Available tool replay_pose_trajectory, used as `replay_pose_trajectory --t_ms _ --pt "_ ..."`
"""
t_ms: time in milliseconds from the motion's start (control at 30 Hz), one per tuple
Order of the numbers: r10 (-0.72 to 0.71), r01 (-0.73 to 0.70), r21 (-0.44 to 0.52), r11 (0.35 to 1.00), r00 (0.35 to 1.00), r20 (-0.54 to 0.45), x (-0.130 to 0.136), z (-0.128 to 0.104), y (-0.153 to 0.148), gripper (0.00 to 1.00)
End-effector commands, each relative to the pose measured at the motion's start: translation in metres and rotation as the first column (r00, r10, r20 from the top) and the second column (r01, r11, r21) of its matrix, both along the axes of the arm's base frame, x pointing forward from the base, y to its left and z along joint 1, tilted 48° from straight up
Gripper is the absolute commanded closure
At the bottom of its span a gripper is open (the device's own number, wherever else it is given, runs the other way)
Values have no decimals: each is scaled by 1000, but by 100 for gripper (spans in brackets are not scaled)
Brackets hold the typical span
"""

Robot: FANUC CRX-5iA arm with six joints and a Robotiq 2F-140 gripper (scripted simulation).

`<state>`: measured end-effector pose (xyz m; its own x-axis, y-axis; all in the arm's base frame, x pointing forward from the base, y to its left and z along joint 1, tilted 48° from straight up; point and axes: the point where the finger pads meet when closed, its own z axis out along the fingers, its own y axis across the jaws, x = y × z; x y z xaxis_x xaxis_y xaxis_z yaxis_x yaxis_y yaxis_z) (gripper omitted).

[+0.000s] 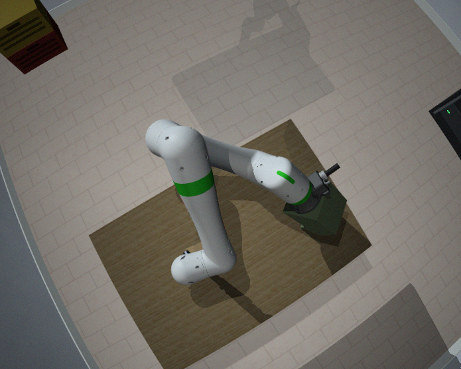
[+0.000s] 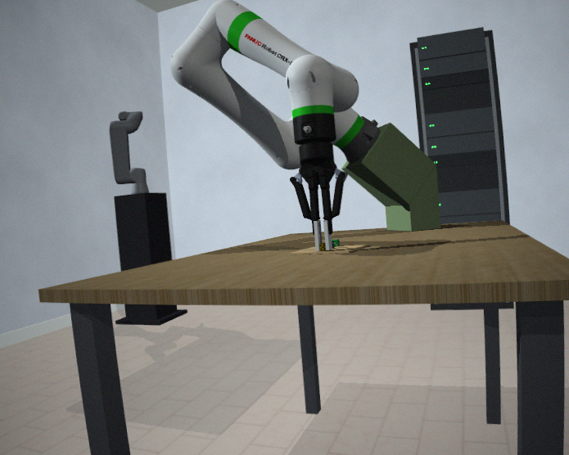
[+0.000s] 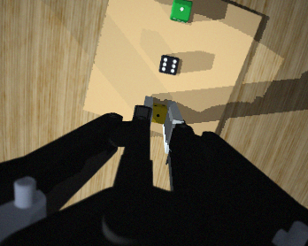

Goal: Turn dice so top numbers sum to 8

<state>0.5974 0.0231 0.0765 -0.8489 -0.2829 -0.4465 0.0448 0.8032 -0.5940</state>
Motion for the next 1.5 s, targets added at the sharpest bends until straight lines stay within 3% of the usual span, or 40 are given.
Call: replay_pose_trajectory --t_ms 0,300,800,1033,1467 --pt "0 0 0 1000 1000 0 0 0 0 89" --pt "0 0 0 1000 1000 0 0 0 0 81" --pt "0 0 0 1000 1000 0 -2 2 2 81" --pt "0 0 0 1000 1000 0 -10 12 10 81" --pt "0 0 0 1000 1000 0 -43 55 43 81"
